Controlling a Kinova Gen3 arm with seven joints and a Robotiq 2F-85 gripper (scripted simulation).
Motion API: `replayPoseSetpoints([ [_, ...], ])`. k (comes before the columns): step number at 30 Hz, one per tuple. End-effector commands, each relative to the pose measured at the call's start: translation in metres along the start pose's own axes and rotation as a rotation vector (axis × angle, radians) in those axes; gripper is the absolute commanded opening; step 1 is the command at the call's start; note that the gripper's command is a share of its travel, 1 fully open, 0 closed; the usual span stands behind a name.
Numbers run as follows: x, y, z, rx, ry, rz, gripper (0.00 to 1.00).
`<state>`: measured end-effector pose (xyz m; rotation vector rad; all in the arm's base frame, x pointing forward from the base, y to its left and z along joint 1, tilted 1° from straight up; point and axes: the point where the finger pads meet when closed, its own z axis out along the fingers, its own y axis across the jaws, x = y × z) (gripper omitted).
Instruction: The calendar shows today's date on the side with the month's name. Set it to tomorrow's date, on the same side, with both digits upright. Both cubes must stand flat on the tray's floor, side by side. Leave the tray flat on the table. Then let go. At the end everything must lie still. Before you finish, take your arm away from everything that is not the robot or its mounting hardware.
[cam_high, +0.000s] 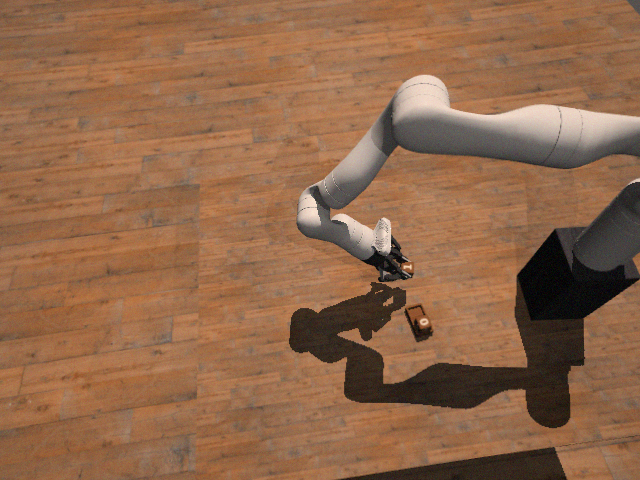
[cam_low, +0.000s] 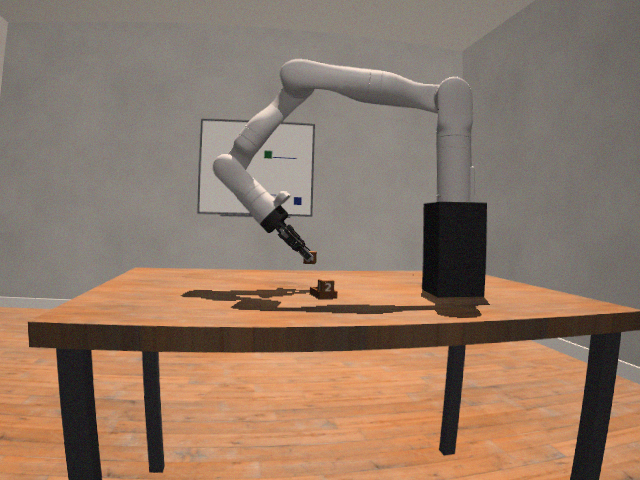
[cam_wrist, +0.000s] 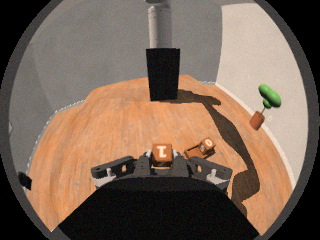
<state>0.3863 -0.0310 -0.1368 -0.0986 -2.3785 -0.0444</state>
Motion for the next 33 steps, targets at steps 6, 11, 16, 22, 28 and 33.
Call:
replayPoseSetpoints([
  [6,-0.004,0.000,0.004,0.000,-0.001,0.000,0.28],
  [11,-0.007,0.000,0.006,0.000,-0.001,0.000,0.28],
  [16,-0.012,0.000,0.012,0.000,-0.001,0.000,0.28],
  [22,-0.020,0.000,0.019,0.000,-0.001,0.000,0.28],
  [28,-0.025,0.000,0.024,0.000,-0.001,0.000,0.28],
  [33,-0.031,0.000,0.030,0.000,-0.001,0.000,0.28],
])
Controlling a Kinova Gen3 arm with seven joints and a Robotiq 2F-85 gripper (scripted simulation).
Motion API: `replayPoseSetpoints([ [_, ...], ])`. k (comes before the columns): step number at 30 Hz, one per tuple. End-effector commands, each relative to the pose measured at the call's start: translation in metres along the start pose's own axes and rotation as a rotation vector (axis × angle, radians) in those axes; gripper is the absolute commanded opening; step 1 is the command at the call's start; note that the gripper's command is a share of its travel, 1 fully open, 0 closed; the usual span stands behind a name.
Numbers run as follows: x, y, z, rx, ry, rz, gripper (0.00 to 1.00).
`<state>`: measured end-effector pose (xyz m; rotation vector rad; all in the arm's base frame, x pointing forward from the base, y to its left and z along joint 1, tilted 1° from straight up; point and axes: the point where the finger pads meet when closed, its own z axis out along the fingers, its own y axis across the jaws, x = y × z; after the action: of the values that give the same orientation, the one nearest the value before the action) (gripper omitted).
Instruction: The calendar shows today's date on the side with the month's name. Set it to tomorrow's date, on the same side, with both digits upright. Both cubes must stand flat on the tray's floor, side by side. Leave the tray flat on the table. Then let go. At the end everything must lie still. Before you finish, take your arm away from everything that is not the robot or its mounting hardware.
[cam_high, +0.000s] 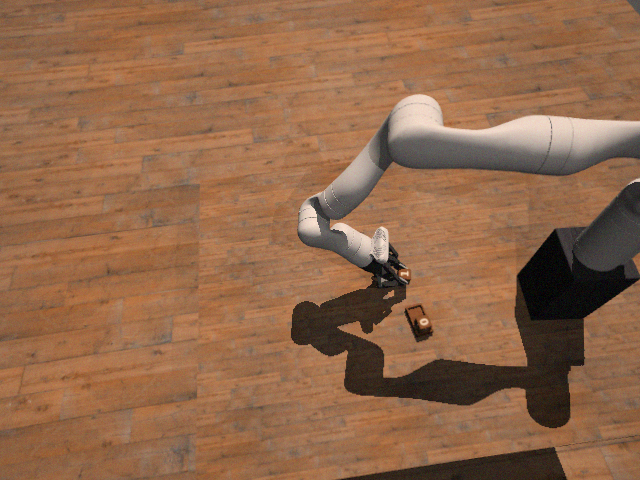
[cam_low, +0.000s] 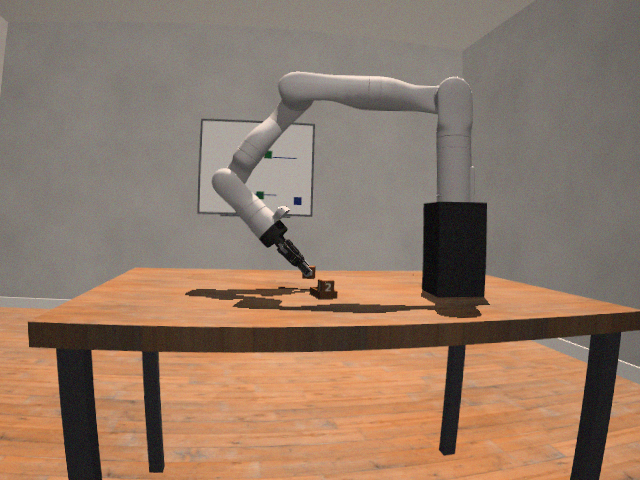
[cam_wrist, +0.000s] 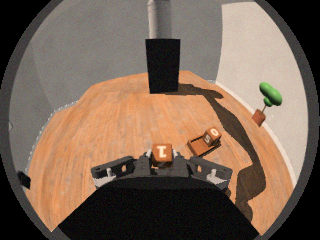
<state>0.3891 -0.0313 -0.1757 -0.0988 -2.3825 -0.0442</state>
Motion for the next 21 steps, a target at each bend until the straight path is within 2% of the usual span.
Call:
replayPoseSetpoints([
  [1,-0.003,0.000,0.005,0.000,0.003,0.000,0.28],
  [21,-0.015,0.000,0.017,0.000,0.003,0.000,0.28],
])
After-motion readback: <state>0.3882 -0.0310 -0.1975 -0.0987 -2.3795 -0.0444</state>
